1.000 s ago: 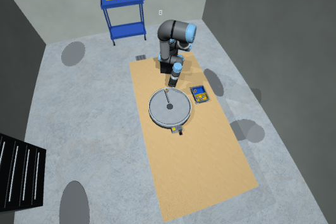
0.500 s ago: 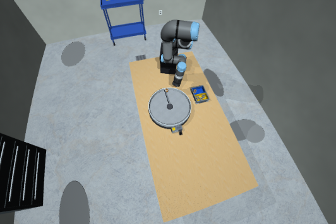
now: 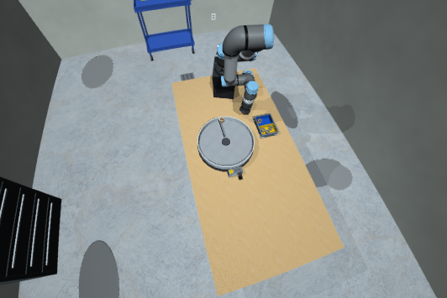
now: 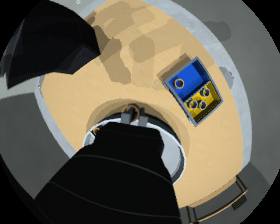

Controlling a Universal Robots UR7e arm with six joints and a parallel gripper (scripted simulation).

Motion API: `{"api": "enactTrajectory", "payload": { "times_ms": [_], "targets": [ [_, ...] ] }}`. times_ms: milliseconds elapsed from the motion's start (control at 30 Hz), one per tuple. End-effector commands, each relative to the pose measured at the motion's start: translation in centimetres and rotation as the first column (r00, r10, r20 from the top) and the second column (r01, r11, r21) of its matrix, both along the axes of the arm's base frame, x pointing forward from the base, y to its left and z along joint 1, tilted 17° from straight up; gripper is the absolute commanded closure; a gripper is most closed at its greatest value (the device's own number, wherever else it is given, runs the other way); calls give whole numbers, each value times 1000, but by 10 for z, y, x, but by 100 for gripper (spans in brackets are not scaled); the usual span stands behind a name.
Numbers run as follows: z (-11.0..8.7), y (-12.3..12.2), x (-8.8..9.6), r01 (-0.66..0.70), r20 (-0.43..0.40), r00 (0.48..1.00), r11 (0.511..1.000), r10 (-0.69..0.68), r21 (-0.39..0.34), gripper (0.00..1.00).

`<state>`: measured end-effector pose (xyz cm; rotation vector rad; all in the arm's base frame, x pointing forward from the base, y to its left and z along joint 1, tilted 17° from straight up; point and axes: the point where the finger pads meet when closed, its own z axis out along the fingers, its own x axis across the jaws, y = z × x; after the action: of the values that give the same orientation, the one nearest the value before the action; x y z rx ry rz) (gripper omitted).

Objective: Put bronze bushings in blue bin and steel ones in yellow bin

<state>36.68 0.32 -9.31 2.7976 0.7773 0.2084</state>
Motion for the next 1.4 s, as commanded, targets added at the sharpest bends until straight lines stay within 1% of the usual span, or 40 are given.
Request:
{"api": "enactTrajectory", "payload": {
  "times_ms": [0,100,200,267,333,433,533,567,600,633,733,767,833,967,1367],
  "targets": [
    [-2,37,13,106,19,994,994,-106,23,100],
    [-2,37,13,106,19,994,994,-106,23,100],
    [-4,69,24,189,40,981,980,-191,55,100],
    [-4,69,24,189,40,981,980,-191,55,100],
    [-6,90,31,243,52,968,967,-247,77,100],
    [-6,90,31,243,52,968,967,-247,77,100],
    [-8,122,41,322,67,941,940,-331,110,100],
    [-8,130,44,342,71,933,932,-352,120,100],
    [-8,133,45,348,72,931,930,-358,122,100],
    [-9,143,48,373,76,920,918,-385,133,100],
    [-9,143,48,373,76,920,918,-385,133,100],
    [-10,154,52,398,80,908,906,-412,145,100],
    [-10,154,52,398,80,908,906,-412,145,100],
    [-12,195,65,488,92,855,852,-510,191,100],
    [-12,197,66,492,92,852,849,-515,193,100]
  ]
}}
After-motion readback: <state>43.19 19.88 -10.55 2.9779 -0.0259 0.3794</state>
